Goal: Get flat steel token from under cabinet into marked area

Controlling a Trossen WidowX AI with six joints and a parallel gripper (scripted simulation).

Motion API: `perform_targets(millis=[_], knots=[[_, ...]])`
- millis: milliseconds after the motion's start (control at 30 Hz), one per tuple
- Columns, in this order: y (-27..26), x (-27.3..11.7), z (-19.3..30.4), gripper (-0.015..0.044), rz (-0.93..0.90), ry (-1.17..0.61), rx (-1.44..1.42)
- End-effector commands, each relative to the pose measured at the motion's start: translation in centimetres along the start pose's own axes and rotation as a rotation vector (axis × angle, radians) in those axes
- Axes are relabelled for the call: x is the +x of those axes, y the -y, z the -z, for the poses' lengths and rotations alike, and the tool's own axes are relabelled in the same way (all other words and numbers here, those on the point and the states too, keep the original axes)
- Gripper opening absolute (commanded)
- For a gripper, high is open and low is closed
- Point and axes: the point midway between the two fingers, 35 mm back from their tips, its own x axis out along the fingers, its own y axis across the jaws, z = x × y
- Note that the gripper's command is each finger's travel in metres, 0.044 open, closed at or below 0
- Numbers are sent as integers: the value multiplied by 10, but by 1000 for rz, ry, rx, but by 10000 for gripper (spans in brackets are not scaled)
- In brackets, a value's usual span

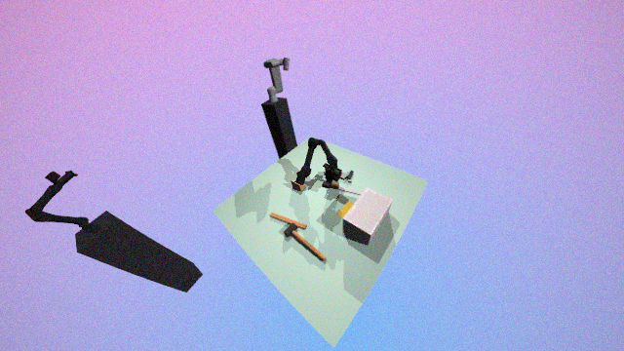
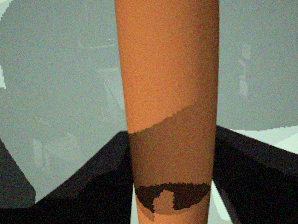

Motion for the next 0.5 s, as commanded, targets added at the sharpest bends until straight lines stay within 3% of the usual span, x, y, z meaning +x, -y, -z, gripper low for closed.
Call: perform_targets(millis=[0,467], knots=[[-1,-1,0,0,1,4,-39],[-1,-1,0,0,1,4,-151]])
